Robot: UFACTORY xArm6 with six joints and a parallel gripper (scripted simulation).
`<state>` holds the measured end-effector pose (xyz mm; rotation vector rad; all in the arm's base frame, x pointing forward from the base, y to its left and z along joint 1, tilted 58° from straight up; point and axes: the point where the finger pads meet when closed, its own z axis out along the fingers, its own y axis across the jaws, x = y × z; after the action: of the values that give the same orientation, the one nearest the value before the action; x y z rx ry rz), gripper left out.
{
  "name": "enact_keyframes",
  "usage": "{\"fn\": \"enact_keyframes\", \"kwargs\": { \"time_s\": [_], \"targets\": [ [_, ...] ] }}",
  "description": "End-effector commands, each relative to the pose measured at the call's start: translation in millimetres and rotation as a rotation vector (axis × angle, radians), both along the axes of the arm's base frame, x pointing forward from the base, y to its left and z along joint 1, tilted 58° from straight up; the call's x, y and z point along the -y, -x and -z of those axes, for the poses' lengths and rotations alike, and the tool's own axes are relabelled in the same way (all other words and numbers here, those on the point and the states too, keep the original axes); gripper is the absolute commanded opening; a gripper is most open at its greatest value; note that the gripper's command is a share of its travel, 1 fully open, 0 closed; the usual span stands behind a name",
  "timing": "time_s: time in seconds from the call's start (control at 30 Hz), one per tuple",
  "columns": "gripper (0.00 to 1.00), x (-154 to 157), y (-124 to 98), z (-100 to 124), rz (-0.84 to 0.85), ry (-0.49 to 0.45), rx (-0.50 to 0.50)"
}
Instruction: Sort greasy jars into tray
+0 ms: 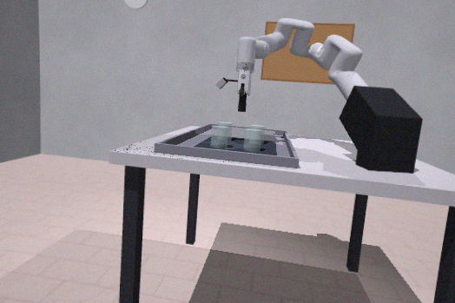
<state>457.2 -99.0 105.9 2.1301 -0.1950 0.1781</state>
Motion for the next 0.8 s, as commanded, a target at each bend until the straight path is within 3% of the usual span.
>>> {"fn": "enact_keyframes", "kwargs": {
  "time_s": [0.0, 0.27, 0.33, 0.5, 0.77],
  "targets": [
    [0.0, -17.7, -8.3, 25.7, -0.001, 0.001, 0.001],
    [0.0, -51.8, -21.8, 78.4, -0.001, 0.001, 0.001],
    [0.0, -51.8, -21.8, 78.4, -0.001, 0.001, 0.001],
    [0.0, -73.1, -30.1, 111.3, -0.001, 0.001, 0.001],
    [0.0, -48.9, -31.6, 126.5, -0.001, 0.001, 0.001]
  ]
}}
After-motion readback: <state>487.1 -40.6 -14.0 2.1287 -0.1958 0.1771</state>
